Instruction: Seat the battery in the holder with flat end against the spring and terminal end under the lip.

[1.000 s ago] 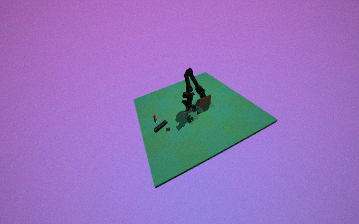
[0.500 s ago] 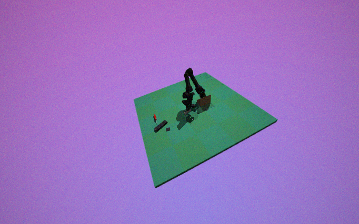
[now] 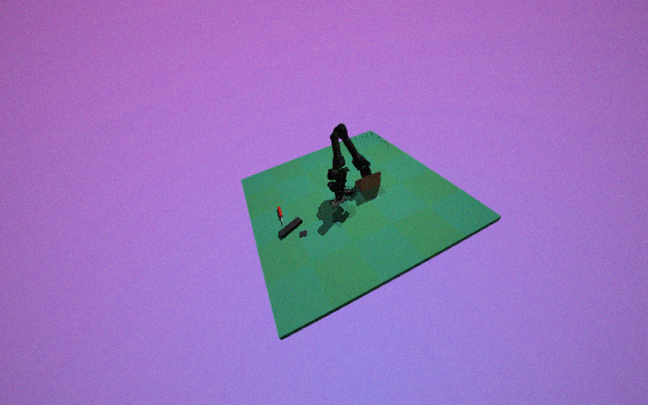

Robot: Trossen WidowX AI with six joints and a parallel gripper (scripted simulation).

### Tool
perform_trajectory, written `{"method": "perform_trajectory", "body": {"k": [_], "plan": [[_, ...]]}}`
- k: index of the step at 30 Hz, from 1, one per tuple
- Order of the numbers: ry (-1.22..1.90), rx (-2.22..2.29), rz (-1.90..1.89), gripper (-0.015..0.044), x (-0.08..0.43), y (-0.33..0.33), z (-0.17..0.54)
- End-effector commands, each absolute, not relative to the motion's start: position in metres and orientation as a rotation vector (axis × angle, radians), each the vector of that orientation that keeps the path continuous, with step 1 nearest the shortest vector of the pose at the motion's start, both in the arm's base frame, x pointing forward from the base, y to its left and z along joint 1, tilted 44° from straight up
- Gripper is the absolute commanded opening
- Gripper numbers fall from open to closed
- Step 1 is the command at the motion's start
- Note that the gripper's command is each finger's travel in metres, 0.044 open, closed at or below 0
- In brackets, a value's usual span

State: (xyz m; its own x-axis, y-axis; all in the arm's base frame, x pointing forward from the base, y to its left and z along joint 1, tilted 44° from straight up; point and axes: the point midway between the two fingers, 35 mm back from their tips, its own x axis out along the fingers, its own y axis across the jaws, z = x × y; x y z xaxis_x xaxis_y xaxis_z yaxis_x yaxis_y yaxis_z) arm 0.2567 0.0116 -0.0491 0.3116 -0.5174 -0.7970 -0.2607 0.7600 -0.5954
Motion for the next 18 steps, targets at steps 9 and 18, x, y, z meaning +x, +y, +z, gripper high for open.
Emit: {"method": "perform_trajectory", "body": {"k": [9, 18], "plan": [[1.353, -0.727, -0.211, 0.0063, 0.2555, 0.0104, -0.0551], [1.4, -0.721, -0.23, 0.0063, 0.2574, 0.0101, -0.0564]]}}
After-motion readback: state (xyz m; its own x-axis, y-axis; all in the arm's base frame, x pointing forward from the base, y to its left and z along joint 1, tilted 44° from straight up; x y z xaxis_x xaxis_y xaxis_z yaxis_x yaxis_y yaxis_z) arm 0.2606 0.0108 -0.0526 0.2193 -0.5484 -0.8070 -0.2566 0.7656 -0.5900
